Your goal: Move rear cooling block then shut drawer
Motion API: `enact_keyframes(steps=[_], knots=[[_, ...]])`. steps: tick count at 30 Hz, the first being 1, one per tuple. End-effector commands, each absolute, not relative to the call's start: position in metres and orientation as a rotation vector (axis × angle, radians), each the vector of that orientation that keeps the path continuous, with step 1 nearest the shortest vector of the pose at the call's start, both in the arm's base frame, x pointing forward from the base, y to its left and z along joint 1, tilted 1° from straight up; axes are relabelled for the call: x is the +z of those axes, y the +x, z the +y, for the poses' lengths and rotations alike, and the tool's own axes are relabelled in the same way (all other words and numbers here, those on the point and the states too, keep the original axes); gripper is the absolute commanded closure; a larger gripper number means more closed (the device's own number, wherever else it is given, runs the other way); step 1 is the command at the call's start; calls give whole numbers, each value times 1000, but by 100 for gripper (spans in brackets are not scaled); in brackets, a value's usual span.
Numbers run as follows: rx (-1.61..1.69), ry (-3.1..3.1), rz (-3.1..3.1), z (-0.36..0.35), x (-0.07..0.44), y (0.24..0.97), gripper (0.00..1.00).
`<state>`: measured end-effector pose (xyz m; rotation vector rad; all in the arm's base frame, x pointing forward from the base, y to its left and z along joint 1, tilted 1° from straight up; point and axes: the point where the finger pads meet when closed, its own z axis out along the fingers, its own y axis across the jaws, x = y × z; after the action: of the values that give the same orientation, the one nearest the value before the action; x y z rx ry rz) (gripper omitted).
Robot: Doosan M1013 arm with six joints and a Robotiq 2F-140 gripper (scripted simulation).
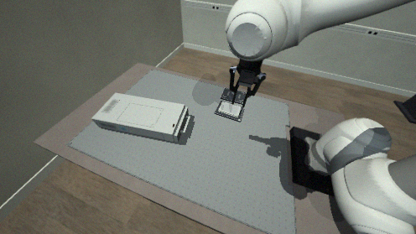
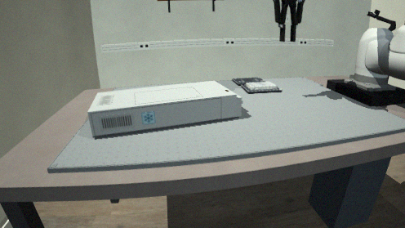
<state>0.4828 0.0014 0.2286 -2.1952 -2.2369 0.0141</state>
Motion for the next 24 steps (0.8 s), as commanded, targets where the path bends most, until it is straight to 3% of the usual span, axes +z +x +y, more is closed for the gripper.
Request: enact_keyframes(steps=[1, 24], knots=[[12, -2083, -2342, 2, 230, 483, 66], [6, -2041, -2384, 6, 224, 497, 66]])
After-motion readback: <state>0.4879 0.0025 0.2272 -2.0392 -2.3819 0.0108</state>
